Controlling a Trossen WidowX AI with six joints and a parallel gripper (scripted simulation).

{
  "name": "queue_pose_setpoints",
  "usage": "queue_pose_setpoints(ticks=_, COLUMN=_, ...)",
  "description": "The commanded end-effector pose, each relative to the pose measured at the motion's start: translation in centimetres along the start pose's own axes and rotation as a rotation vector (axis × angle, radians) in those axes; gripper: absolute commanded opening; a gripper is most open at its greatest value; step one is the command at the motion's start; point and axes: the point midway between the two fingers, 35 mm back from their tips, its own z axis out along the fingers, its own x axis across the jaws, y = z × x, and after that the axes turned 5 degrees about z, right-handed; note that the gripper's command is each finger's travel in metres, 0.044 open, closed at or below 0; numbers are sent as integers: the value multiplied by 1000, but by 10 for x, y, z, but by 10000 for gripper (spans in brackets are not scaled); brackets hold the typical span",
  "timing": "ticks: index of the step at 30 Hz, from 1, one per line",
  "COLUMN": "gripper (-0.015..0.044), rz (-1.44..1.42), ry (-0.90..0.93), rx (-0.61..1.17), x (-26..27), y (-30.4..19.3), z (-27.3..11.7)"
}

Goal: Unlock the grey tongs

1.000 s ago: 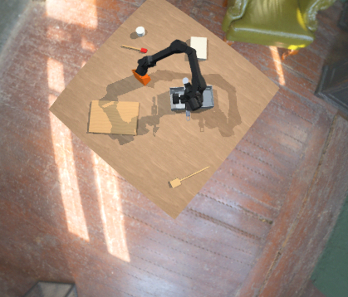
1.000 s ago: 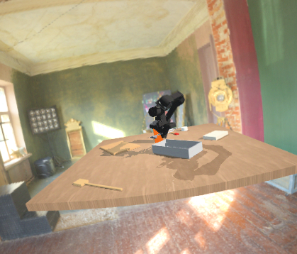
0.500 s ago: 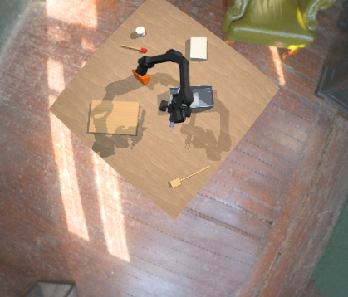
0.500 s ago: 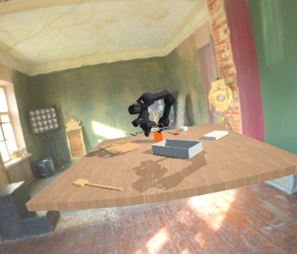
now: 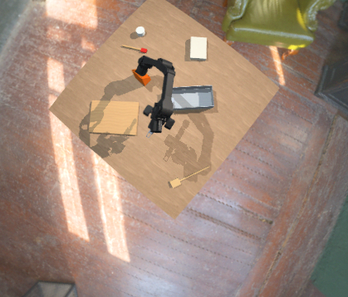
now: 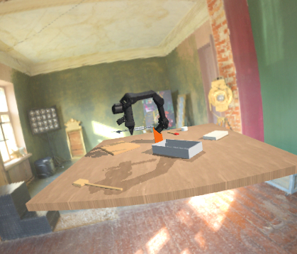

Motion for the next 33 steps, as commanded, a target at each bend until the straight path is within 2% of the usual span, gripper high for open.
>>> queue_pose_setpoints(ticks=1, gripper=-150, rz=86, ry=0, rx=5, x=-17, y=25, z=-4)
queue_pose_setpoints(ticks=7, gripper=-150, rz=202, ry=-1, rx=23, x=-45, y=58, z=-5)
queue_pose_setpoints(ticks=16, gripper=-150, rz=281, ry=-8, rx=11, x=-67, y=75, z=-9)
queue_pose_setpoints(ticks=33, gripper=-150, rz=731, ry=-63, rx=-59, x=-200, y=144, z=-19)
